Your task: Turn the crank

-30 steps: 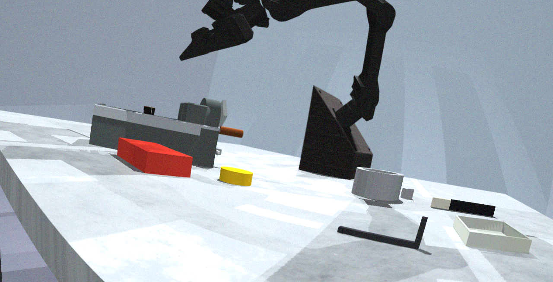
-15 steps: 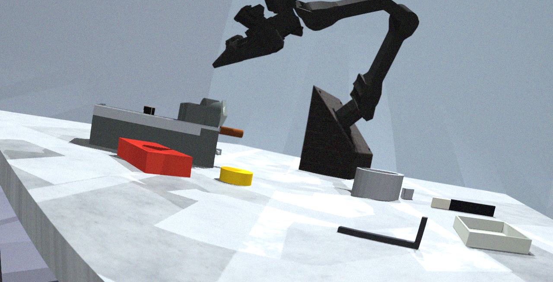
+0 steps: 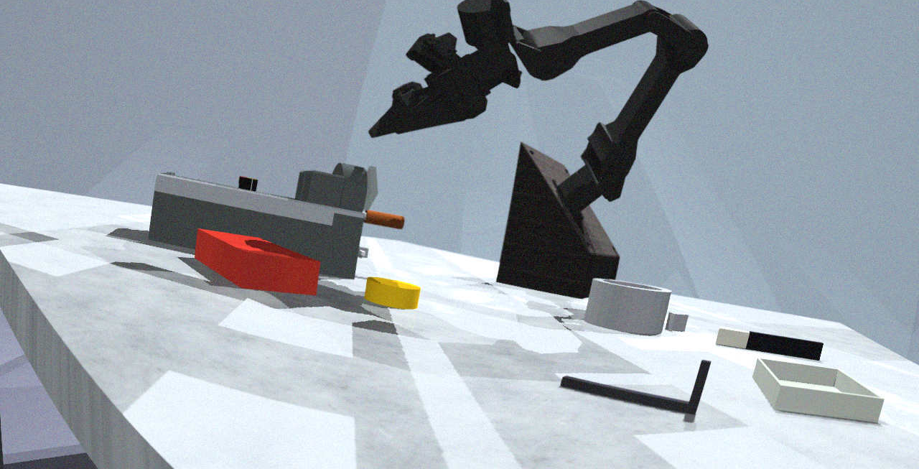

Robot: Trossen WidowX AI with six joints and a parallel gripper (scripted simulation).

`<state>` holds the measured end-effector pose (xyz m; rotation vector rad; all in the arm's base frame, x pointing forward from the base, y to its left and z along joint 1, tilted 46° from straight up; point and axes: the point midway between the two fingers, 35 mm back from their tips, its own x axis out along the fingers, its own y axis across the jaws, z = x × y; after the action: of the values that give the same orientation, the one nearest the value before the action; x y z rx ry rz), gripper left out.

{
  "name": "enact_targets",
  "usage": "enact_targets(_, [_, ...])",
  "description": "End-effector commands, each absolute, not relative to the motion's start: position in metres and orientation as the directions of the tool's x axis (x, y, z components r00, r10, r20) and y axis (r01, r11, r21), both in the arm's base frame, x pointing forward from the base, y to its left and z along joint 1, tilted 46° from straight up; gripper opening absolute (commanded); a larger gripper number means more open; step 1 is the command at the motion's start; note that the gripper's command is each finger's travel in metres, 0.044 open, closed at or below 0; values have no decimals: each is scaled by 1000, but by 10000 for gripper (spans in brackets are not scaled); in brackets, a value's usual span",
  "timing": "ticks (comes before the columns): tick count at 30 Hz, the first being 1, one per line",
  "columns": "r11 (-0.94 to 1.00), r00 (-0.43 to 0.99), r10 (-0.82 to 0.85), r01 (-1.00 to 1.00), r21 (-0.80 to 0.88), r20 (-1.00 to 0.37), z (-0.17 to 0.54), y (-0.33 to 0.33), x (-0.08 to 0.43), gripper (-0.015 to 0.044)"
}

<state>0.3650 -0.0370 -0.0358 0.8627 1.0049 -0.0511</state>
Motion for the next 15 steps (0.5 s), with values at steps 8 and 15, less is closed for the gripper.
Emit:
enact_targets(8, [669,546,342,430,606,-765,-80,6,348,440])
enact_targets(15, [669,546,342,430,606,-765,-85,12,346,440])
